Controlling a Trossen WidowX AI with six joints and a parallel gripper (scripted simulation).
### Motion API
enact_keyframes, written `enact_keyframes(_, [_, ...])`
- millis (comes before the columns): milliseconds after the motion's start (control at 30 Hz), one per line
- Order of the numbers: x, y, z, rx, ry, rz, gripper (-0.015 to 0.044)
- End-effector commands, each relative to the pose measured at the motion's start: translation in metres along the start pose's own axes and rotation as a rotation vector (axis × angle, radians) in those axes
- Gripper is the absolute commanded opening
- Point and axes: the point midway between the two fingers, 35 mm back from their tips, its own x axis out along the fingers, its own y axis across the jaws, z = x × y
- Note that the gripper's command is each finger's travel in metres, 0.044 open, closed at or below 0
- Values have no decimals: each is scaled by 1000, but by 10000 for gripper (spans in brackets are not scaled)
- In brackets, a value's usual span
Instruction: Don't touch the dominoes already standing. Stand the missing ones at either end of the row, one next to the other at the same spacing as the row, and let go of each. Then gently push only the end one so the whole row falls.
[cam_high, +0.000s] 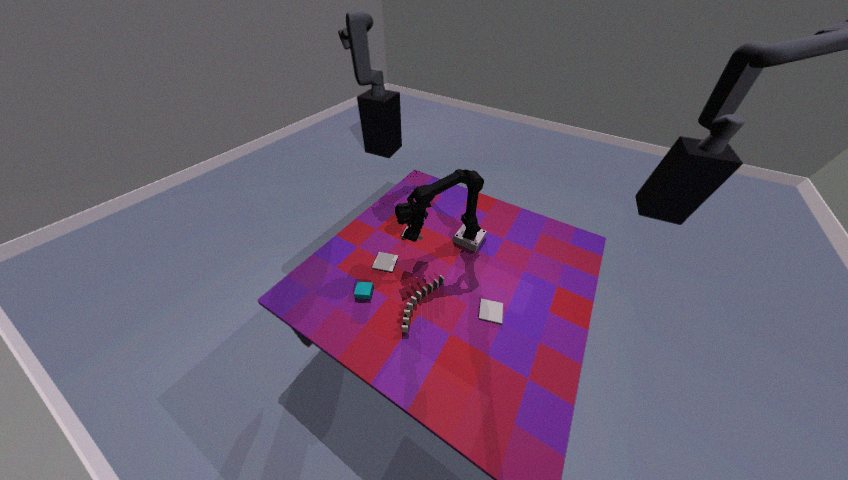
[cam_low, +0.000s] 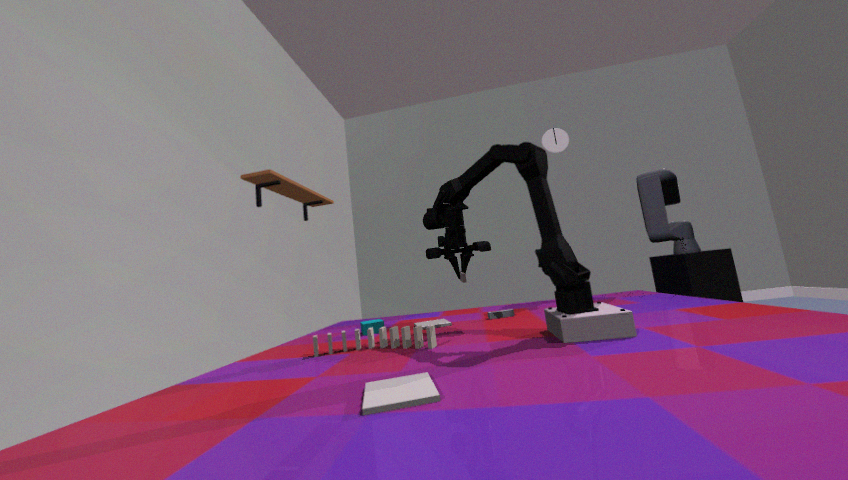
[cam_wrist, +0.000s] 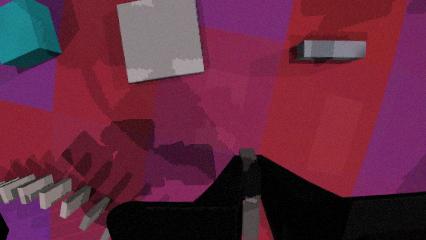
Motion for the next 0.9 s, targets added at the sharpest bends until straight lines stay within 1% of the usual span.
enact_keyframes(0, [11, 5, 3, -42, -85, -18, 25])
enact_keyframes(367, [30, 22, 11, -137, -323, -42, 25])
enact_keyframes(600, [35, 32, 10, -201, -464, -50, 25])
enact_keyframes(867, [39, 39, 10, -211, -635, -59, 25])
